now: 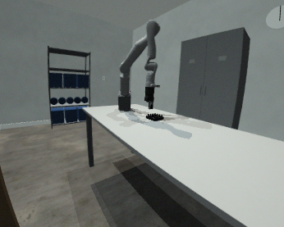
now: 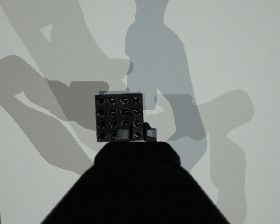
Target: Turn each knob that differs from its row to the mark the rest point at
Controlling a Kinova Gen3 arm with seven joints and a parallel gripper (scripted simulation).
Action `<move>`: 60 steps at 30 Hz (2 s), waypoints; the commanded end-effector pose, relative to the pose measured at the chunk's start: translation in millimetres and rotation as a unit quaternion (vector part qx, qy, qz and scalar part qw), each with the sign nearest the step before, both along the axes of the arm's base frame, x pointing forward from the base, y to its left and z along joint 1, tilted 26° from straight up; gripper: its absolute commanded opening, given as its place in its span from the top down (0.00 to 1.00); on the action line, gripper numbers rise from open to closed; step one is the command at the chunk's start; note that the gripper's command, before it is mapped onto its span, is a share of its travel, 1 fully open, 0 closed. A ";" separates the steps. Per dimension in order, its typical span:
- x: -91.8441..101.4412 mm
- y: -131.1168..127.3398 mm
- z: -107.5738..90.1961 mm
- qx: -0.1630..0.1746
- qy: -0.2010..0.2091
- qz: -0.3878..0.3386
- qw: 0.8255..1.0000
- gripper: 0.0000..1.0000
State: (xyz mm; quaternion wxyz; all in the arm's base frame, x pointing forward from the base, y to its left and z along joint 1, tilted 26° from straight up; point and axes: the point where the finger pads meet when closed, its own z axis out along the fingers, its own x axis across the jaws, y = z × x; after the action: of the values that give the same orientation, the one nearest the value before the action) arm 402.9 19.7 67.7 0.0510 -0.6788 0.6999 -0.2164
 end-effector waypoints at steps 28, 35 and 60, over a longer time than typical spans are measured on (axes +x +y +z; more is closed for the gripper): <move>5.7 -2.7 -12.6 0.000 0.000 0.000 1.000 0.54; 9.1 -4.5 -20.4 0.000 0.000 0.000 1.000 0.54; 16.5 -8.4 -37.4 0.000 0.000 0.000 1.000 0.54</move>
State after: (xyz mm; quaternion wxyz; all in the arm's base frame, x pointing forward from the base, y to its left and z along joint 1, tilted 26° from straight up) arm 419.4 12.9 30.7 0.0511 -0.6798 0.6989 -0.2165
